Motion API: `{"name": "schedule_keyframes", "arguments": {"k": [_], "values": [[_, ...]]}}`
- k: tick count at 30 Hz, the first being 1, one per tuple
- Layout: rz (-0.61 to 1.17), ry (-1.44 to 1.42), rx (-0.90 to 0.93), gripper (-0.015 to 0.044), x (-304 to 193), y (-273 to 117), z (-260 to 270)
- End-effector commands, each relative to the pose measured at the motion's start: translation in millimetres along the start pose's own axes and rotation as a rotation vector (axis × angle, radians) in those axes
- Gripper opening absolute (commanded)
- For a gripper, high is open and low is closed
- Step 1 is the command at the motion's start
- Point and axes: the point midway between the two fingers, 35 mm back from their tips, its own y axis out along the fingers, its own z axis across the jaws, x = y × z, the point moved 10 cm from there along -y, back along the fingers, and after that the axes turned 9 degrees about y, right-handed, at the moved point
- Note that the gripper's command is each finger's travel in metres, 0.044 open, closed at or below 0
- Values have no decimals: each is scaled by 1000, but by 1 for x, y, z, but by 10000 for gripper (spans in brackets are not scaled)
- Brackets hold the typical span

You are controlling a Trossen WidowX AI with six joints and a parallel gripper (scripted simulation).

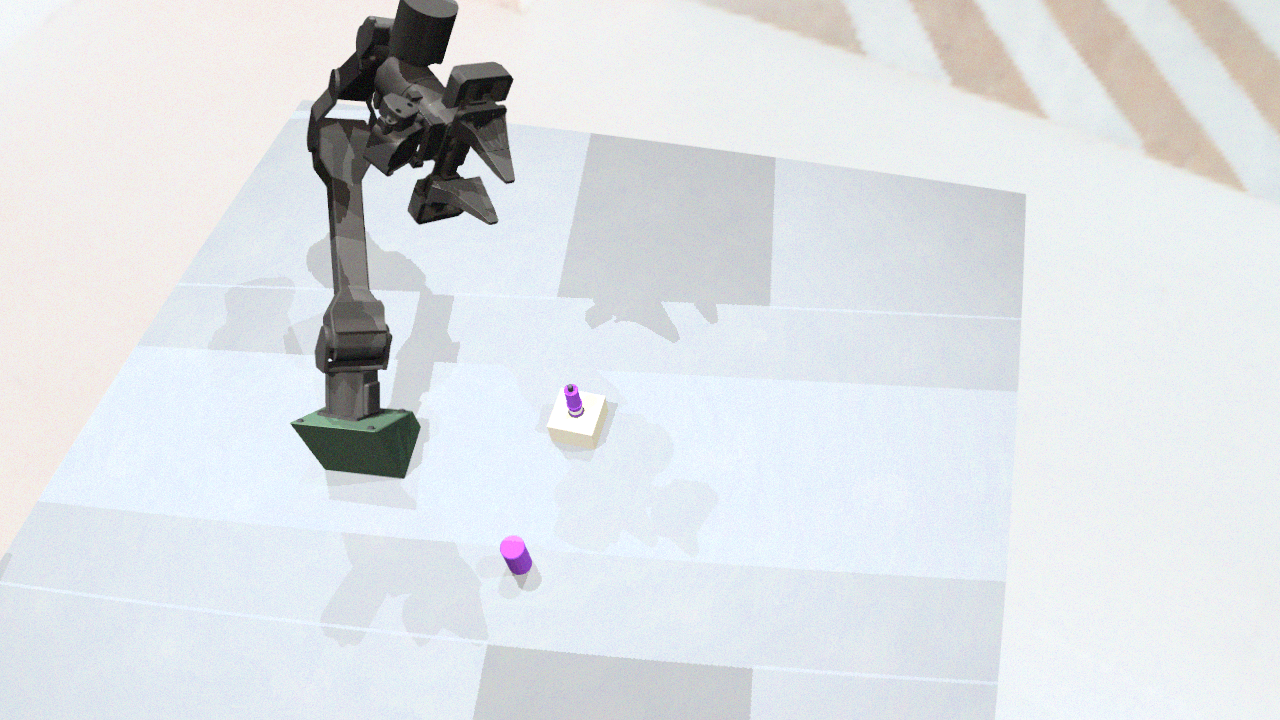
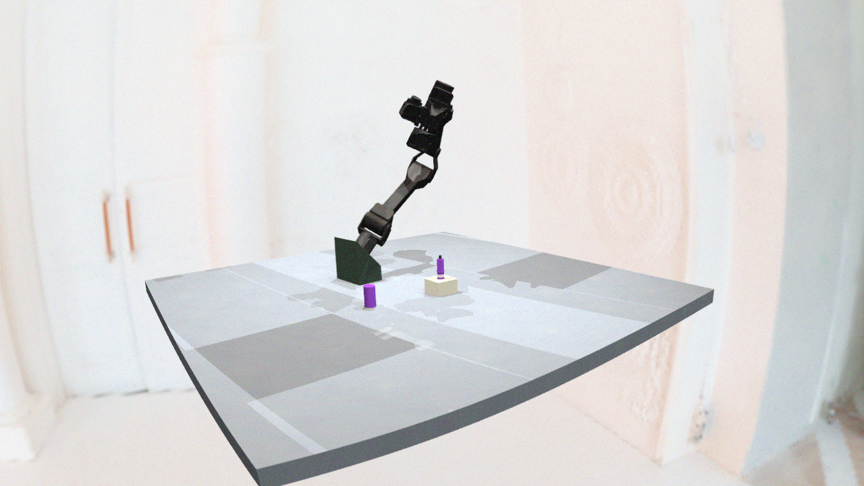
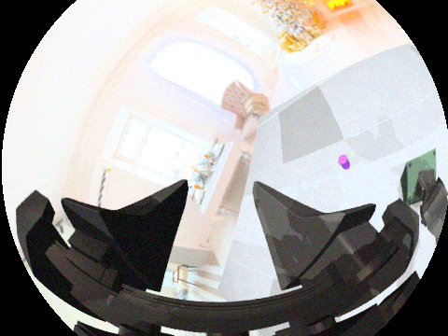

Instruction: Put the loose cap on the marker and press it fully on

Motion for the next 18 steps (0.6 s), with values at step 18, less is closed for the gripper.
{"name": "schedule_keyframes", "arguments": {"k": [18], "values": [[505,-797,-758,252,68,218,-89]]}}
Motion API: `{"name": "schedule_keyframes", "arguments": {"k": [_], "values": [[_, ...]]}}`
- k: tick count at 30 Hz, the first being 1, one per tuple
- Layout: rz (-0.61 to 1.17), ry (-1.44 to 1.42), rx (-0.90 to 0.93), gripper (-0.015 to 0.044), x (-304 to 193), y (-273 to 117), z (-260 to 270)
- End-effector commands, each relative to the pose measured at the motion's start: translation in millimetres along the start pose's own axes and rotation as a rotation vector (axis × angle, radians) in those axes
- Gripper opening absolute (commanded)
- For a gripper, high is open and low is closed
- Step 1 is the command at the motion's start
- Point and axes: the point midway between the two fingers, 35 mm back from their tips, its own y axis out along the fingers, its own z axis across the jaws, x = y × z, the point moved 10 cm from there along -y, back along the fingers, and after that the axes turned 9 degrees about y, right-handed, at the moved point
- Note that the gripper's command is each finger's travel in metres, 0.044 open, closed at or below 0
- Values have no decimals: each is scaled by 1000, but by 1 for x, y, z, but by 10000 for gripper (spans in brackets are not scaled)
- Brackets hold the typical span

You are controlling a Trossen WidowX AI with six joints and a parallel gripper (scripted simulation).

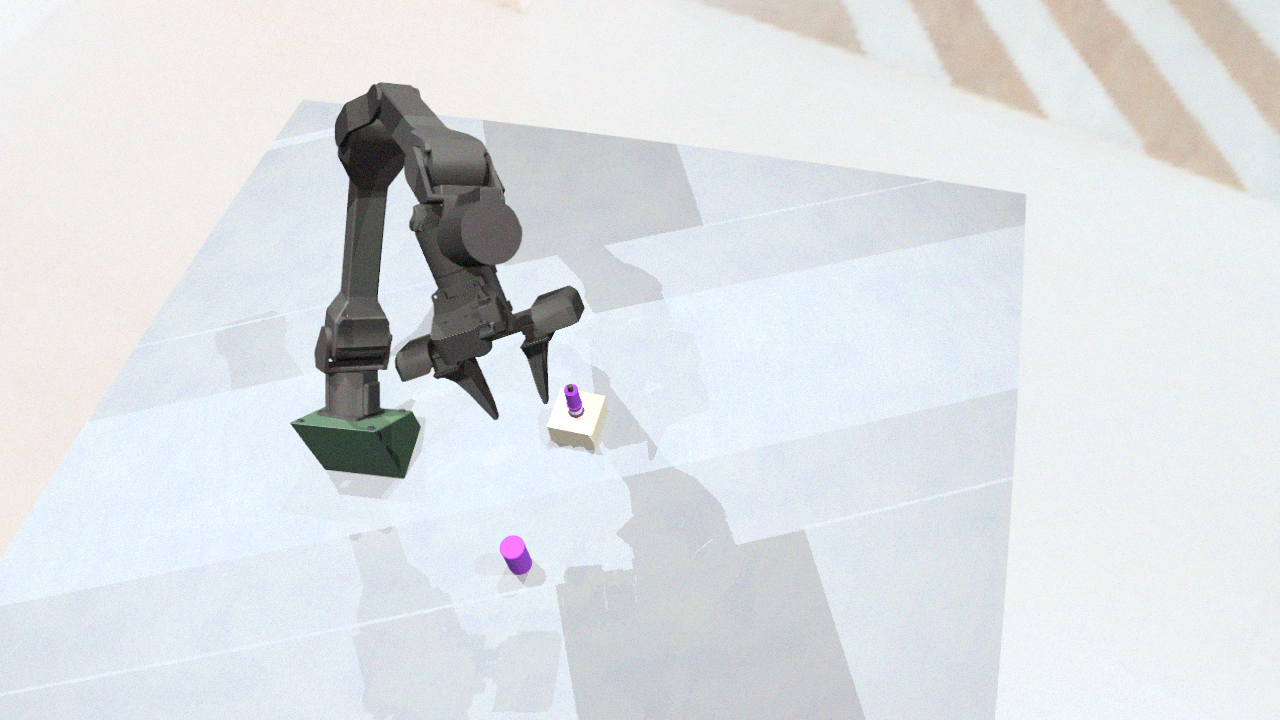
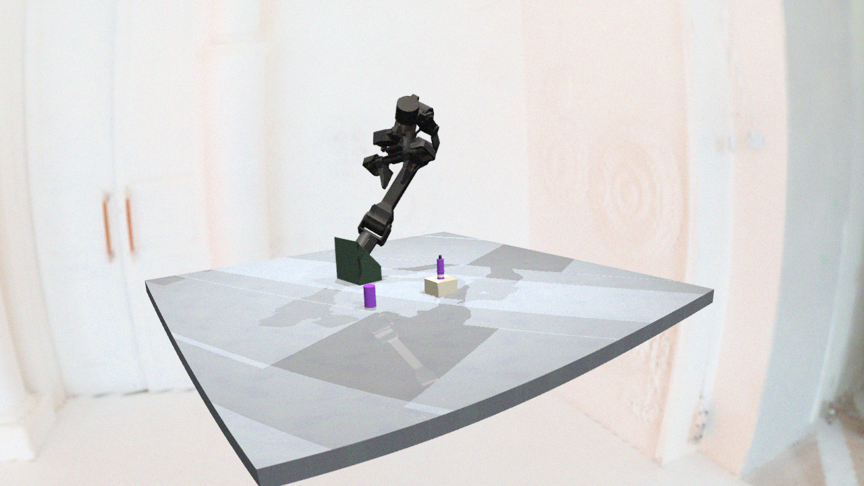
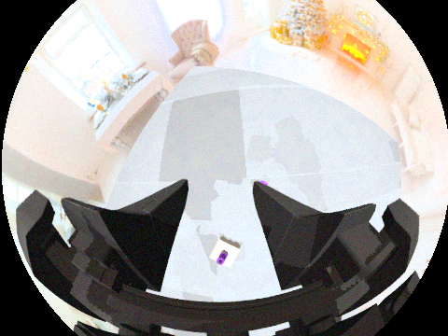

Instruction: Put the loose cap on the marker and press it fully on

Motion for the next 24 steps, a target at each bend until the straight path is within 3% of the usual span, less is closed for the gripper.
{"name": "schedule_keyframes", "arguments": {"k": [1,13,24], "values": [[231,-249,-124,252,17,67,-16],[685,-596,-147,252,20,174,-61],[696,-603,-145,252,16,174,-67]]}}
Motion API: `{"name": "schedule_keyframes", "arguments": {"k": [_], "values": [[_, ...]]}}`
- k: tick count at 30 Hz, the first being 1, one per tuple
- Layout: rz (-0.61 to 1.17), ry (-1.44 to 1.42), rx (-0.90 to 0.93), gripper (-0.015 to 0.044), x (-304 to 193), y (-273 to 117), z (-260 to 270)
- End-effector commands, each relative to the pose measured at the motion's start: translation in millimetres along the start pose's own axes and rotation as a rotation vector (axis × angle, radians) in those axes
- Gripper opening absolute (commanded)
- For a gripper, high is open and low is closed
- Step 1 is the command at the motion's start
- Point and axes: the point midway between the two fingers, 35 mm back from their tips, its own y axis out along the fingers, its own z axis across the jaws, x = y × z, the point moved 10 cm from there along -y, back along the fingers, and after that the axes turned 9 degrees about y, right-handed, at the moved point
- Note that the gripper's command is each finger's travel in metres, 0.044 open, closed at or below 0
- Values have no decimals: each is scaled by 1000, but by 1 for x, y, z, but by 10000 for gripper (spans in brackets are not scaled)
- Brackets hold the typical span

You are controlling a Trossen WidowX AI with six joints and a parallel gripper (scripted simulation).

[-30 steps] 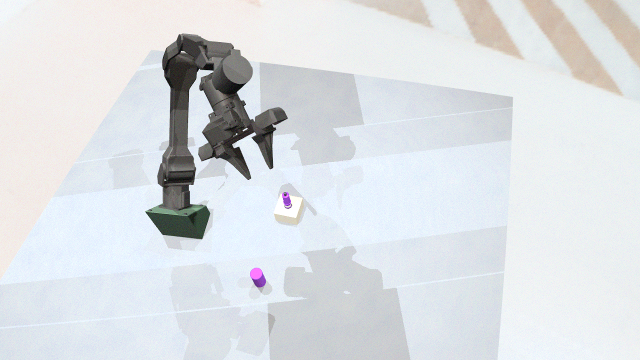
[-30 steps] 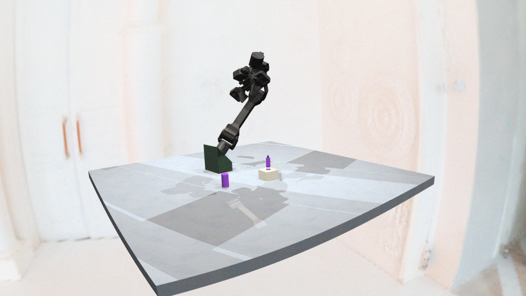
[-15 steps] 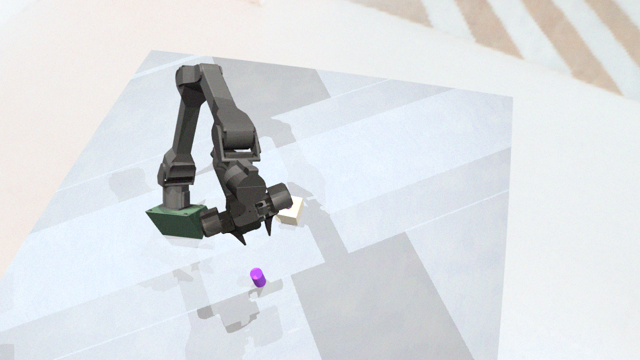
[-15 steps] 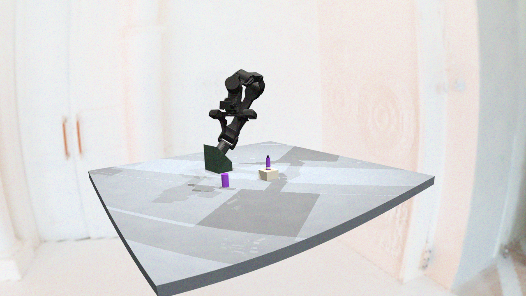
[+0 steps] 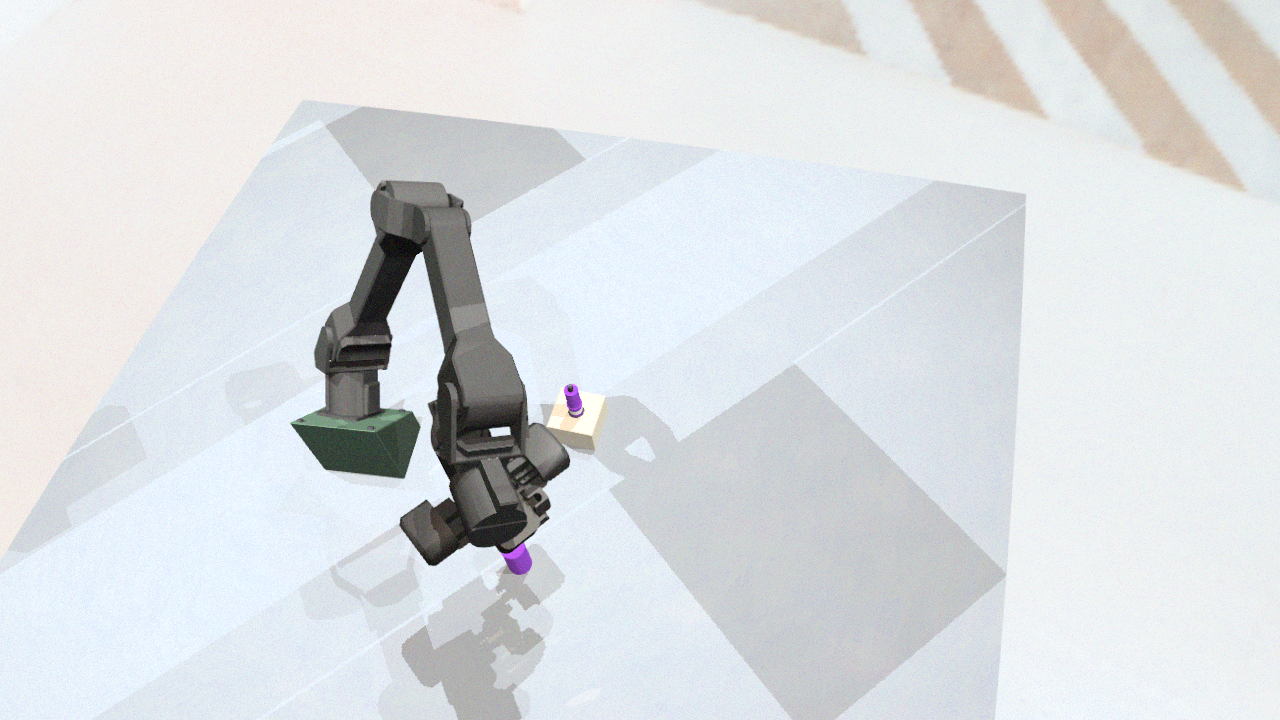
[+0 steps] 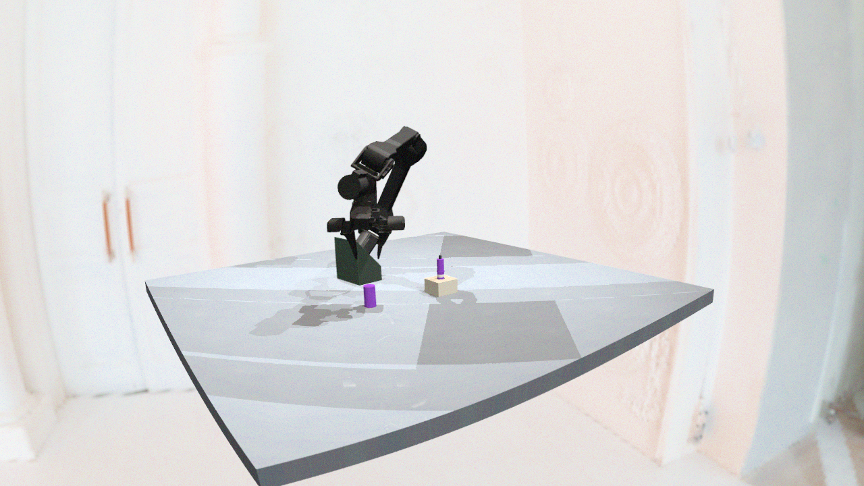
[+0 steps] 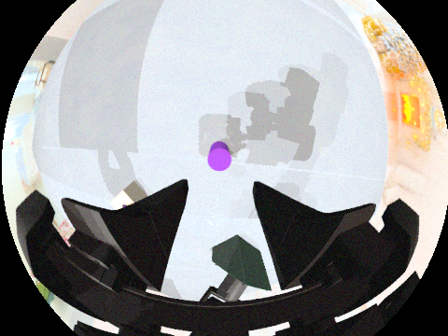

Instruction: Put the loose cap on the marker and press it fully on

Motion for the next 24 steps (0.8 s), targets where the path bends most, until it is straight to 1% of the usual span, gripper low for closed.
{"name": "schedule_keyframes", "arguments": {"k": [1,4,9,13,24], "values": [[12,-16,6,252,-2,10,-1],[13,-16,7,252,-3,35,-1],[13,-16,8,252,-3,37,-1],[13,-17,8,252,-2,52,0],[13,-17,8,252,-1,63,0]]}}
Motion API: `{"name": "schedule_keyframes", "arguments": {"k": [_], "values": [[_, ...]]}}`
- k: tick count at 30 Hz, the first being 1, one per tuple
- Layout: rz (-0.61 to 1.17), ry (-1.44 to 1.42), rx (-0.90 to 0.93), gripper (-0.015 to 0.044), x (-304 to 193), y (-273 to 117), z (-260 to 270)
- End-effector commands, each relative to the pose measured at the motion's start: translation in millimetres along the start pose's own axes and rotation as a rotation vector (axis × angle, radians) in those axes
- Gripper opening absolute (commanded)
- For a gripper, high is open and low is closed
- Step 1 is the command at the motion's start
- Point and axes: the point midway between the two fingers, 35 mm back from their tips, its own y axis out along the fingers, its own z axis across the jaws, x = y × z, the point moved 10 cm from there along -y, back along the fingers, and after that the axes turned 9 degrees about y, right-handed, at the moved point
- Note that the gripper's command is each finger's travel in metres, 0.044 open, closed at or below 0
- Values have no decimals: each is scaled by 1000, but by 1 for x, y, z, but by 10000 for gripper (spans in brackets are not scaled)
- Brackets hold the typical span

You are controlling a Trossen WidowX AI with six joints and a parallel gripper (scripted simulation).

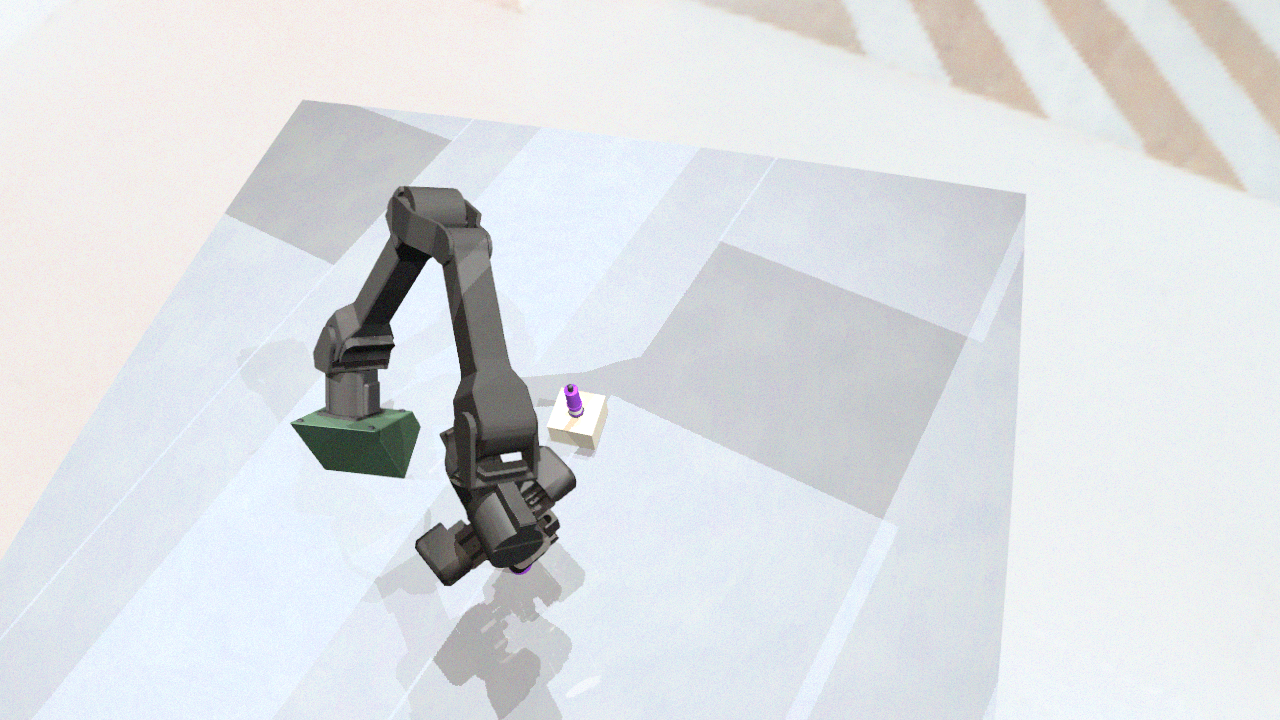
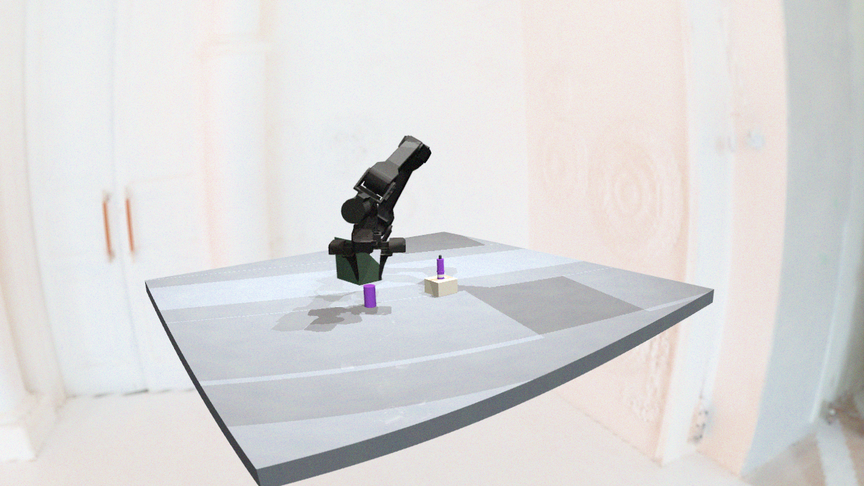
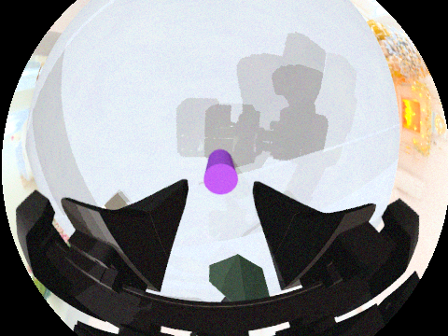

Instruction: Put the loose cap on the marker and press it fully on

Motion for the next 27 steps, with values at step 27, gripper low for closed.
{"name": "schedule_keyframes", "arguments": {"k": [27], "values": [[11,8,4,252,-2,50,0]]}}
